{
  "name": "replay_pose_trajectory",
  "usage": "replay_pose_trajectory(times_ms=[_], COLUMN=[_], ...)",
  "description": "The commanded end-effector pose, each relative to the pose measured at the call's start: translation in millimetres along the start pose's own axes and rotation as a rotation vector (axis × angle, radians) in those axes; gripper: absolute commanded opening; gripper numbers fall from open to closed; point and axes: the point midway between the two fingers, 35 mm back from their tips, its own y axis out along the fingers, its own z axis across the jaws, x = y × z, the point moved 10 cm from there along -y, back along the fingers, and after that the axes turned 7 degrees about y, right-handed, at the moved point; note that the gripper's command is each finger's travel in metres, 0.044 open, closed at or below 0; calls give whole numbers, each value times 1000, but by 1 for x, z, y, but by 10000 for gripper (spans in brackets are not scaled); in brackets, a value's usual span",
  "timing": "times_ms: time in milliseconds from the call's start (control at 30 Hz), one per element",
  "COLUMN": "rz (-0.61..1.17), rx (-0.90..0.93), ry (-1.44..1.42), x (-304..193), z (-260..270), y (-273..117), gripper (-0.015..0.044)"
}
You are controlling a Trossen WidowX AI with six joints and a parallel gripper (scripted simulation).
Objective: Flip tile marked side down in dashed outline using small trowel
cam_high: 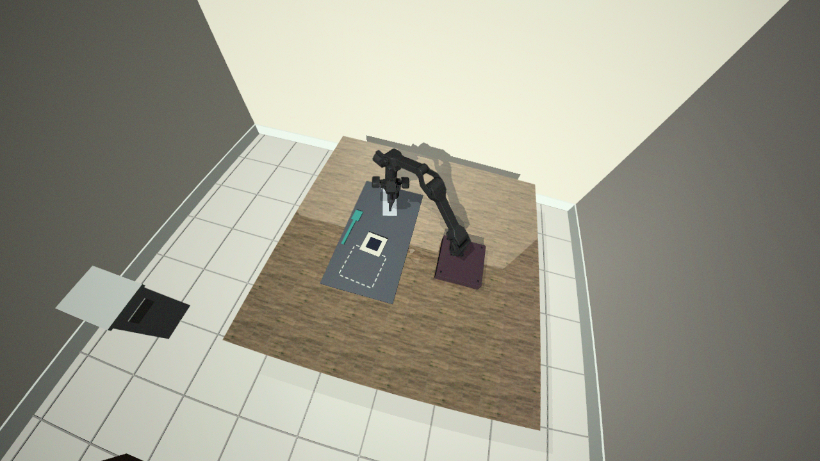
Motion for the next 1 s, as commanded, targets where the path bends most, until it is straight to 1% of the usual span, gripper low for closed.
replay_pose_trajectory(times_ms=[0, 467, 733, 900, 967], rz=[-5, -5, -5, -5, -5], rx=[1, 2, 2, 2, 2], ry=[2, 379, 397, 397, 397], x=[1, 1, 1, 1, 1], z=[0, 0, 0, 0, 0], y=[2, 2, 2, 2, 2], gripper=[130, 130, 130, 261, 270])
